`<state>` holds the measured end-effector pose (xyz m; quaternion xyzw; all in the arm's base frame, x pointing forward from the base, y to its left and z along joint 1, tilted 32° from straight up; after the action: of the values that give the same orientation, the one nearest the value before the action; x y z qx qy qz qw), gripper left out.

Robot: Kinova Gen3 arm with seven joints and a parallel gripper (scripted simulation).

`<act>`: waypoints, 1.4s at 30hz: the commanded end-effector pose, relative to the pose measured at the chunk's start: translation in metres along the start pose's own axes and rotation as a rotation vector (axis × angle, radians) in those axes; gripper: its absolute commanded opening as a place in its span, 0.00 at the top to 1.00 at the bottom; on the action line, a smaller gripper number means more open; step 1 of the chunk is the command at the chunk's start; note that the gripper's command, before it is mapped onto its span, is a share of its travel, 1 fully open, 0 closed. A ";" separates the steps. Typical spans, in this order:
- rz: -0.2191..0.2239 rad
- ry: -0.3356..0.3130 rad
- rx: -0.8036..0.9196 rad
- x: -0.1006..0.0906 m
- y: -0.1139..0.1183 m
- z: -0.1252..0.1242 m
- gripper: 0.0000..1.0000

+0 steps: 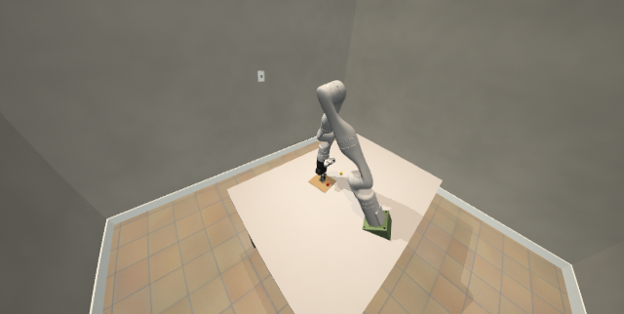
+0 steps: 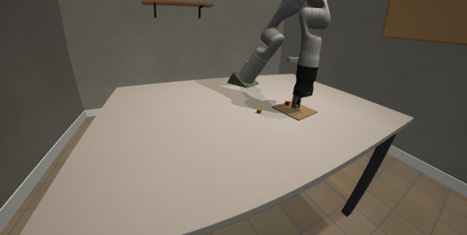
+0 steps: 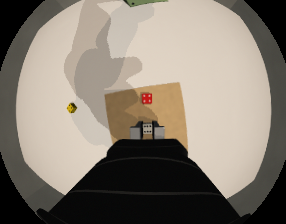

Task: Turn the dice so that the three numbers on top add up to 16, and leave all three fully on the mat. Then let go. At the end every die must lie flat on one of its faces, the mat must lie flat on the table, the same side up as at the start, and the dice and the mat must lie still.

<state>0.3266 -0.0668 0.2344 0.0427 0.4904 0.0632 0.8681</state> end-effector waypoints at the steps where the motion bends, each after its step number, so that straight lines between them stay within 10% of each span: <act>1: -0.001 -0.001 0.000 0.000 0.000 0.000 0.66; 42: -0.001 -0.001 0.000 0.004 0.000 0.000 0.66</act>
<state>0.3287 -0.0662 0.2310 0.0427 0.4904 0.0632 0.8681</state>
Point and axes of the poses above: the point where the finger pads meet when closed, its own x axis out along the fingers, its own y axis across the jaws, z = x × y, the point moved 5 cm from there along -x, back along the fingers, and after that the axes turned 8 degrees about -x, right-handed, at the moved point
